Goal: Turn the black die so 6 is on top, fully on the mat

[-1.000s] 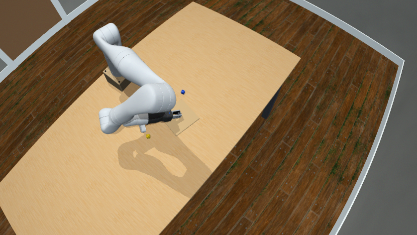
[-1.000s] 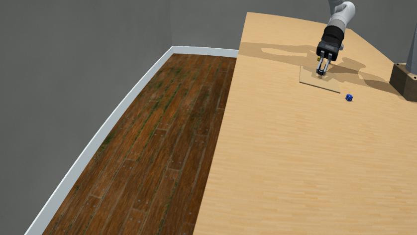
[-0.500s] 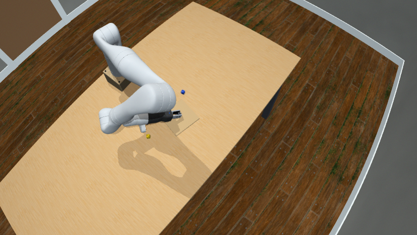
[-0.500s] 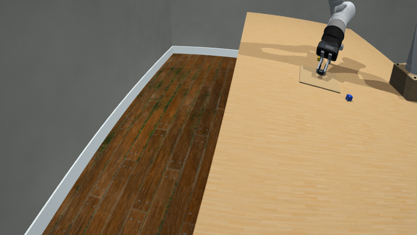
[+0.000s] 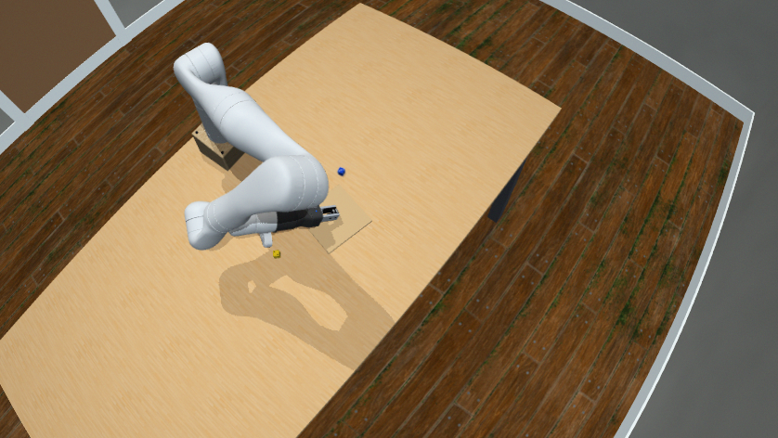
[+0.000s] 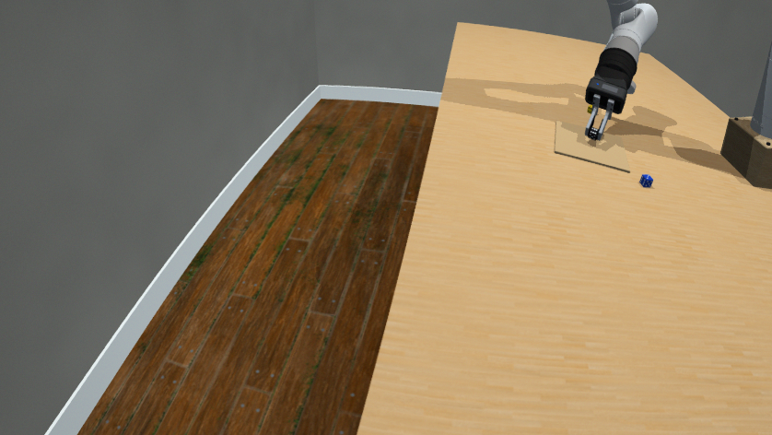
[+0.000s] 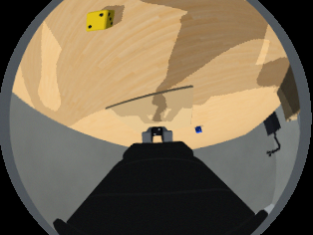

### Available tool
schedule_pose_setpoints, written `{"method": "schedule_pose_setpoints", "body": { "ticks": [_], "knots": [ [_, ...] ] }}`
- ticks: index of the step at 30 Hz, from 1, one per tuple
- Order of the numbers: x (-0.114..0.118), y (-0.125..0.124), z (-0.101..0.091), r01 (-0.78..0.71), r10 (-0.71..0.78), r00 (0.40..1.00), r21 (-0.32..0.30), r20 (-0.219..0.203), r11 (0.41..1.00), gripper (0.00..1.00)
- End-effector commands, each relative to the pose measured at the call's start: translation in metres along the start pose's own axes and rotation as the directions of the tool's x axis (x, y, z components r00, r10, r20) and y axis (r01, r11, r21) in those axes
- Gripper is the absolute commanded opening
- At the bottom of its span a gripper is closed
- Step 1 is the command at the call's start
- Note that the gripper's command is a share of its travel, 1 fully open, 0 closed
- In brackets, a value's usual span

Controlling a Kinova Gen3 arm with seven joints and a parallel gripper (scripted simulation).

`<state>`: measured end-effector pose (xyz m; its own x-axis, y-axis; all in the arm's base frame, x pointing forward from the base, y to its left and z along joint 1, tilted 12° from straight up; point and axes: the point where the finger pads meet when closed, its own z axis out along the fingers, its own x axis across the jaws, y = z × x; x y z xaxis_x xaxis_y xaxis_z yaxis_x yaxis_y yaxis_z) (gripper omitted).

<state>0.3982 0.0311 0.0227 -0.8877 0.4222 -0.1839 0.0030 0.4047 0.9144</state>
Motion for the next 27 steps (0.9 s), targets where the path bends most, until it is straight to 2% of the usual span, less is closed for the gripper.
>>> {"method": "schedule_pose_setpoints", "body": {
  "ticks": [1, 27],
  "knots": [
    [0.0, -0.0011, 0.0005, 0.0, 0.0, 1.0, 0.0, 0.0, 1.0, 0.34],
    [0.0, -0.007, 0.0037, 0.0, 0.0, 1.0, 0.0, 0.0, 1.0, 0.34]
  ]
}}
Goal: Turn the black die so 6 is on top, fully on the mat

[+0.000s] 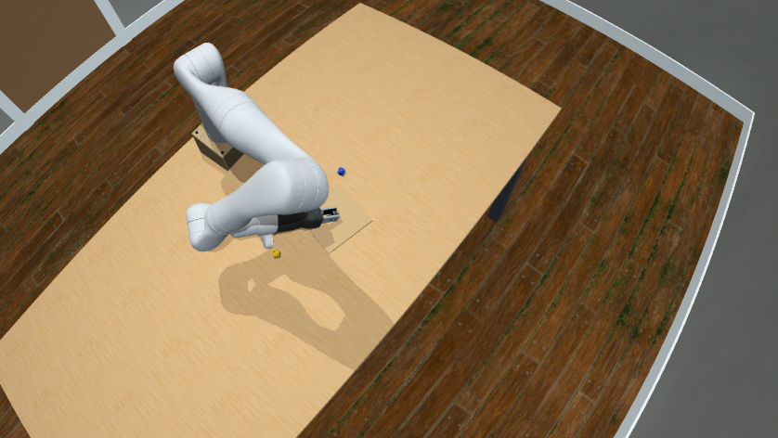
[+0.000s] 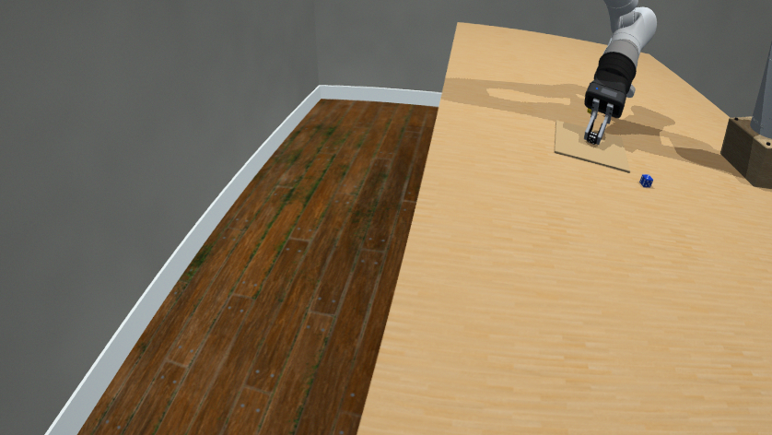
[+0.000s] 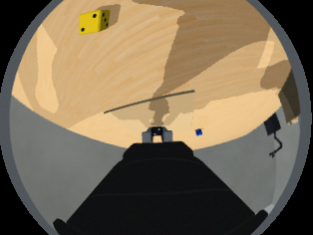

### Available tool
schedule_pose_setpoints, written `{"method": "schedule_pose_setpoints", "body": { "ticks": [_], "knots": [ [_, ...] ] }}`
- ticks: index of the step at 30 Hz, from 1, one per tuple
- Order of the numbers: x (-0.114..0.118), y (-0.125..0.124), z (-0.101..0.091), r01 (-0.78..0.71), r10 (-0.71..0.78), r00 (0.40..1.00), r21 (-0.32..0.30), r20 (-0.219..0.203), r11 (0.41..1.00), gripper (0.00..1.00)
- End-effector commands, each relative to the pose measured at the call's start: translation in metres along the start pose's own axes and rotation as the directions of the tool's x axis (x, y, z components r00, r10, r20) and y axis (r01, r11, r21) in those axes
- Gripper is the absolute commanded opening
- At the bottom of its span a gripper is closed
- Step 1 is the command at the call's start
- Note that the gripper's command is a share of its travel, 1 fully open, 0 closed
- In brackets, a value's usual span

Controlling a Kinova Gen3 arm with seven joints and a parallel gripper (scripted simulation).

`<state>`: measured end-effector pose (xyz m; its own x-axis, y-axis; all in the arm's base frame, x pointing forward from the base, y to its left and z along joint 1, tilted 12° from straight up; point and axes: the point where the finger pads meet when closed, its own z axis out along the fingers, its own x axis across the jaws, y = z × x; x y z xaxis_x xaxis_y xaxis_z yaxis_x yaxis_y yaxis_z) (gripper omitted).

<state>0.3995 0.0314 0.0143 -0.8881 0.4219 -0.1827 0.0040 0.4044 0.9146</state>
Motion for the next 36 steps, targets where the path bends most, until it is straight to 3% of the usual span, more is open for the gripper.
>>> {"method": "schedule_pose_setpoints", "body": {
  "ticks": [1, 25, 26, 31, 32, 36],
  "knots": [
    [-0.0004, 0.0005, -0.0002, 0.001, -0.001, 1.0, -0.001, 0.001, 1.0, 0.34],
    [-0.0004, 0.0005, -0.0002, 0.001, -0.001, 1.0, -0.001, 0.001, 1.0, 0.34],
    [-0.0004, 0.0005, -0.0002, 0.001, -0.001, 1.0, -0.001, 0.001, 1.0, 0.4],
    [-0.0004, 0.0005, -0.0002, 0.001, -0.001, 1.0, -0.001, 0.001, 1.0, 0.46],
    [-0.0004, 0.0005, -0.0002, 0.001, -0.001, 1.0, -0.001, 0.001, 1.0, 0.52],
    [-0.0004, 0.0005, -0.0002, 0.001, -0.001, 1.0, -0.001, 0.001, 1.0, 0.52]
  ]
}}
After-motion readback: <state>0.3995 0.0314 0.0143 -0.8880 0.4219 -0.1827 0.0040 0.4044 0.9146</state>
